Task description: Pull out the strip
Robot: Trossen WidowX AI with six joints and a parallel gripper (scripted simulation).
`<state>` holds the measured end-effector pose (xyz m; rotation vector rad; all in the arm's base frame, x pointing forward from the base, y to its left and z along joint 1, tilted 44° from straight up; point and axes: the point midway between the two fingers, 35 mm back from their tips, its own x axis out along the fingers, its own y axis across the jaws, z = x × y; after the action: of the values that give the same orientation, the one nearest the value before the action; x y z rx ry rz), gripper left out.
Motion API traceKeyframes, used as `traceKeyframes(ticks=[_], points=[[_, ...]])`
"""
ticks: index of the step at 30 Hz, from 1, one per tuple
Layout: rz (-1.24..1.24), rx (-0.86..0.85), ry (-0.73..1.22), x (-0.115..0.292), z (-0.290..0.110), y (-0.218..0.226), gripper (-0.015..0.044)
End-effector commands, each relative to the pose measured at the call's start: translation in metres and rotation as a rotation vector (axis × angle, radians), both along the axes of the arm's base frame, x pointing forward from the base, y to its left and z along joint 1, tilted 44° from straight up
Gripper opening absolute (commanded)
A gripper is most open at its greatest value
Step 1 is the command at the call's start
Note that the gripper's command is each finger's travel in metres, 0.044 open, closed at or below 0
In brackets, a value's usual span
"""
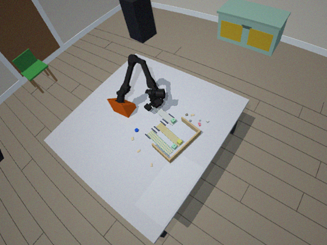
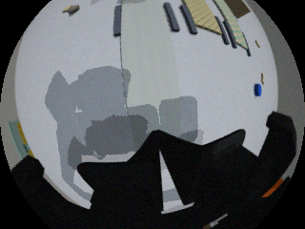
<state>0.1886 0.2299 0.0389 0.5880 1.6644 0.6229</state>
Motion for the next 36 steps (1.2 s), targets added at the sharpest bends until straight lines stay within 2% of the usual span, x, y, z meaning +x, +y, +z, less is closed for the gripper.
traceKeyframes(ticks=[1,11,17,23,27,36], points=[[0.020,-0.007,0.020,-0.010,-0.003,0.002,0.0000],[0.020,-0.007,0.020,-0.010,-0.003,0.002,0.0000],[0.019,-0.009,0.018,0.009,0.029,-0.027,0.0000],[0.020,-0.009,0.019,0.011,0.028,-0.030,0.0000],[-0.074,-0.033,0.106,0.029,0.025,-0.028,0.0105],[-0.083,-0.035,0.113,0.061,0.023,-0.027,0.0341]])
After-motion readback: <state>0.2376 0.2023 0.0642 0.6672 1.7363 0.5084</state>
